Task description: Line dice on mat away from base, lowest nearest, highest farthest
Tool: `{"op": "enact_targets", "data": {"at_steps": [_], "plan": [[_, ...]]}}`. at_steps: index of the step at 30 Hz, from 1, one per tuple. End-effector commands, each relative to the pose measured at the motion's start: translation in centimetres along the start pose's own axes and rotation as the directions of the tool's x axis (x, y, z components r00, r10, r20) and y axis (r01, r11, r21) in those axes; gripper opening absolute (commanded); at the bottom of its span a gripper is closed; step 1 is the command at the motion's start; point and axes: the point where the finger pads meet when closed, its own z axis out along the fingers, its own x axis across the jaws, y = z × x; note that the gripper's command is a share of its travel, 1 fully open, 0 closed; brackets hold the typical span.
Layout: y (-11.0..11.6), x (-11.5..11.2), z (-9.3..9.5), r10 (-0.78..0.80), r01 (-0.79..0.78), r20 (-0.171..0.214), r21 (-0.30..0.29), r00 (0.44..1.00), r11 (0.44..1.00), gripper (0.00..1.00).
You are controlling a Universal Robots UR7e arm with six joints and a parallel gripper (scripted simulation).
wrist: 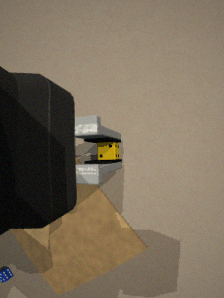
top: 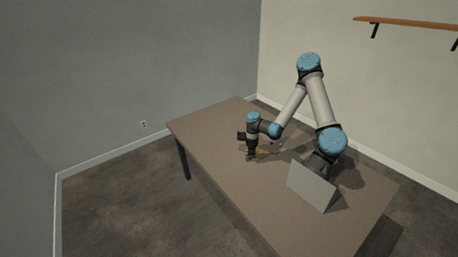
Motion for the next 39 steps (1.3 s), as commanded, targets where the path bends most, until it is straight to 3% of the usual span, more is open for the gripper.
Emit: {"op": "enact_targets", "data": {"at_steps": [1, 22, 39], "plan": [[0.0, 0.0, -1.2, 0.001, -0.001, -0.001, 0.002, 1.000, 1.000, 0.34], [0.0, 0.0, -8.4, 0.001, -0.001, -0.001, 0.002, 1.000, 1.000, 0.34], [0.0, 0.0, -9.2, 0.001, -0.001, -0.001, 0.002, 1.000, 1.000, 0.34]]}}
